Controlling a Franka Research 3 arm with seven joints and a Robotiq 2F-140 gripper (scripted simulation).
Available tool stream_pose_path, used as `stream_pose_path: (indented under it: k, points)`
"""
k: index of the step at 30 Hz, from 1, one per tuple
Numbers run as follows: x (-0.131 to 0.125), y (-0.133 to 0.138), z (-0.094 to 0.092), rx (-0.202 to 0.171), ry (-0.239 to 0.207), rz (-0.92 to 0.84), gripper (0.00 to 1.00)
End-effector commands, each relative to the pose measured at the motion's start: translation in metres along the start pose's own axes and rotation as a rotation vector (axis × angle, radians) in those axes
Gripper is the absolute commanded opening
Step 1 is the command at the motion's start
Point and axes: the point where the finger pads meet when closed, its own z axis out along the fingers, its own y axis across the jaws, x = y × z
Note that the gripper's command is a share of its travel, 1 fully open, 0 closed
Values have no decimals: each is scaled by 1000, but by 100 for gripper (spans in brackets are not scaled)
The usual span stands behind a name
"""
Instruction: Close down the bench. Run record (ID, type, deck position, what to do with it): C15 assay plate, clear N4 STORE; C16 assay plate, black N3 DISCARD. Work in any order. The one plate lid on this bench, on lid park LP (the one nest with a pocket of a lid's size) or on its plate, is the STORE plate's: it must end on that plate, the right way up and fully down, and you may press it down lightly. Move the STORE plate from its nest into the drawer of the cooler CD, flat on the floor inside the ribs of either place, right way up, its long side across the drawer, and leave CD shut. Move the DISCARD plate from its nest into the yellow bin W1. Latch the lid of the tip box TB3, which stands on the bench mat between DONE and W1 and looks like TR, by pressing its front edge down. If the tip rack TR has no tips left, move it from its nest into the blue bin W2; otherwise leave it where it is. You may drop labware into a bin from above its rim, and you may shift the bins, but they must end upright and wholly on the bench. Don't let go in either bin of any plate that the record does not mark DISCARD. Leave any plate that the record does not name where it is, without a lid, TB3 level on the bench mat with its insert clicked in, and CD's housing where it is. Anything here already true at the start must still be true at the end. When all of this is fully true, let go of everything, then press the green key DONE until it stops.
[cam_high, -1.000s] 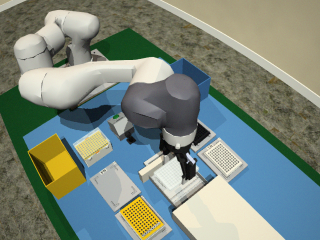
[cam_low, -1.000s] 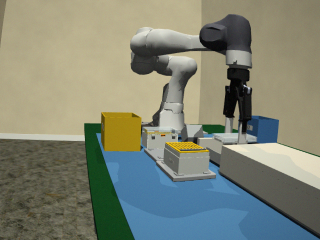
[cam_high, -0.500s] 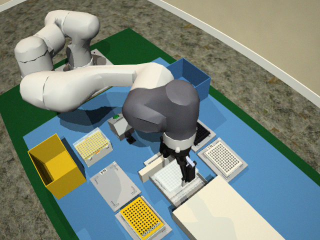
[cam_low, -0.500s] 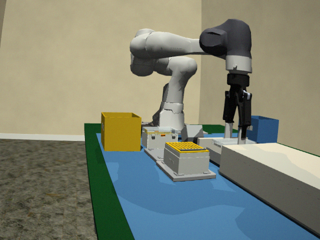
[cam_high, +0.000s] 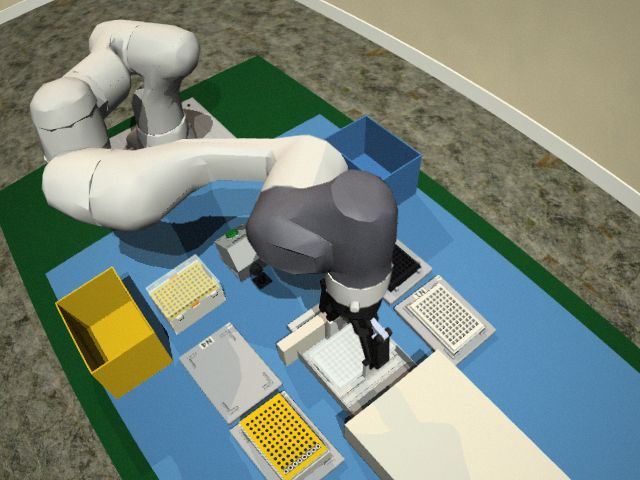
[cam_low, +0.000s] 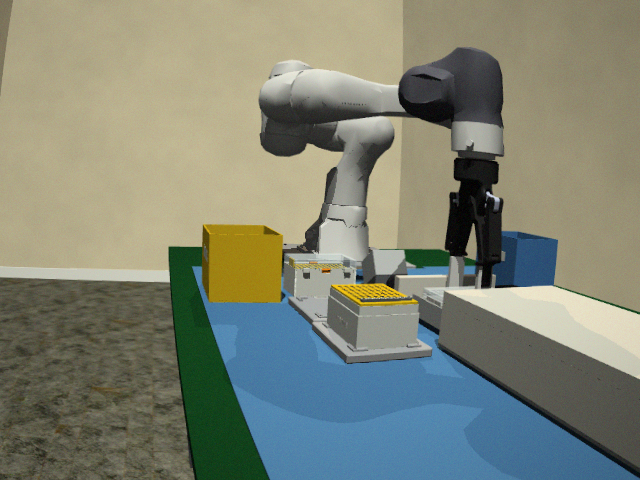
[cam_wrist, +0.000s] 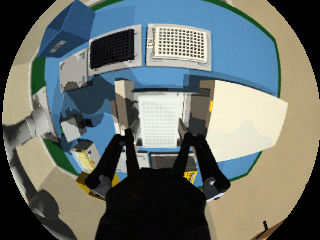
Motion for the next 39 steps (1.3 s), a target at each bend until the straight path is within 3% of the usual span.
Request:
stream_pose_path:
  k: [1,39]
  points:
    - [0,2,5,-7,0,6,0]
    - [0,1,9,-7,0,6,0]
